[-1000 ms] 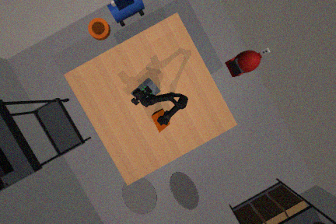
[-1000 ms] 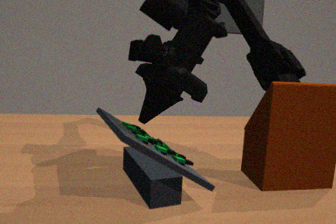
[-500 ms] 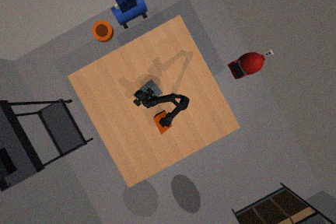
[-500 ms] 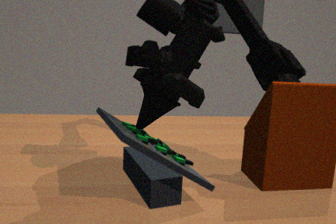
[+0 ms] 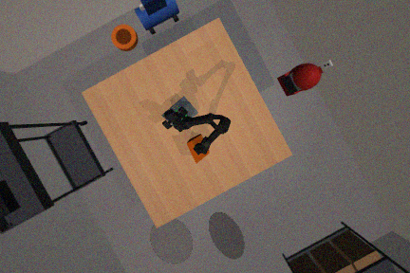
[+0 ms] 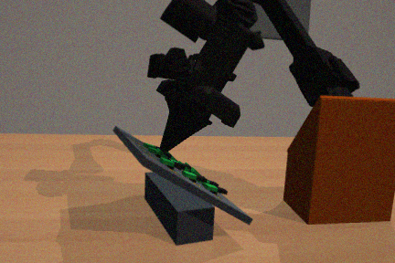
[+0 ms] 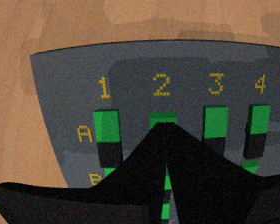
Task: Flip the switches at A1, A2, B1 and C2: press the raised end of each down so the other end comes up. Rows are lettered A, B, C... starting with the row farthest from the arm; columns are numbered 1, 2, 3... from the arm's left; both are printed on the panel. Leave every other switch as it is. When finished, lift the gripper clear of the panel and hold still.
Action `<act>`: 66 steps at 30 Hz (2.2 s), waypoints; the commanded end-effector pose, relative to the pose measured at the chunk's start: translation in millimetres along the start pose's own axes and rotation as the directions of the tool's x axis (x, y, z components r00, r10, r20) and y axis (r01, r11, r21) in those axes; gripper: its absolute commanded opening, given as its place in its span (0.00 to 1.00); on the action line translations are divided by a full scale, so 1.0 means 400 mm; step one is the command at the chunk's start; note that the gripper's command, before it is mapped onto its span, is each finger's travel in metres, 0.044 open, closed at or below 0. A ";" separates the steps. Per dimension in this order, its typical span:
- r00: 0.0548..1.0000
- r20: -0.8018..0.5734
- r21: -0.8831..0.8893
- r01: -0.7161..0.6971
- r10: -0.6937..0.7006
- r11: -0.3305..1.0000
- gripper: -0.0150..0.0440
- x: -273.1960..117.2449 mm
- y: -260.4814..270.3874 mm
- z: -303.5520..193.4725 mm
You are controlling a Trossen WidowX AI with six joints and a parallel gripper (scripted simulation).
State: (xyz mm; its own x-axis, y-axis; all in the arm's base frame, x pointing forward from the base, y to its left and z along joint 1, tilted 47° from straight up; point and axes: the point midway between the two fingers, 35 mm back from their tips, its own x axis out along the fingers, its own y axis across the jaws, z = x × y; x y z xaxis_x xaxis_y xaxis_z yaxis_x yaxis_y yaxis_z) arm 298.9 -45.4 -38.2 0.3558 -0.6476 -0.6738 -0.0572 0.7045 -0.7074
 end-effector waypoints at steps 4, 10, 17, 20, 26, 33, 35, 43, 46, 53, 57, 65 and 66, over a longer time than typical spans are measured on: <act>1.000 0.000 -0.005 -0.003 0.003 1.000 0.25 0.003 0.001 -0.001; 1.000 0.000 -0.005 -0.003 0.003 1.000 0.25 0.005 0.001 0.000; 1.000 0.000 -0.005 -0.003 0.003 1.000 0.25 0.007 0.001 0.000; 1.000 0.000 -0.005 -0.003 0.003 1.000 0.25 0.008 0.001 0.000; 1.000 0.000 -0.005 -0.003 0.003 1.000 0.25 0.010 0.001 0.000; 1.000 0.000 -0.005 -0.003 0.003 1.000 0.25 0.013 0.001 0.000; 1.000 0.000 -0.005 -0.003 0.003 1.000 0.25 0.013 0.001 0.000; 1.000 0.000 -0.005 -0.003 0.003 1.000 0.25 0.016 0.001 0.000; 1.000 0.002 -0.001 -0.001 0.001 1.000 0.25 0.009 0.001 0.001; 1.000 0.025 -0.005 -0.006 0.006 1.000 0.25 -0.147 0.002 -0.006; 1.000 0.025 -0.005 -0.006 0.006 1.000 0.25 -0.147 0.002 -0.006; 1.000 0.023 -0.006 -0.008 0.008 1.000 0.25 -0.145 0.079 -0.154; 1.000 0.023 -0.006 -0.008 0.008 1.000 0.25 -0.145 0.079 -0.154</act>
State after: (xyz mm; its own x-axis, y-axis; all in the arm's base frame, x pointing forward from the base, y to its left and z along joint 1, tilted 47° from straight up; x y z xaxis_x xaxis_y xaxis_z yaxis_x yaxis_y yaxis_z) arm 230.2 -2.7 -29.5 0.3725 -0.6328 -0.6788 -0.0810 0.7065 -0.7031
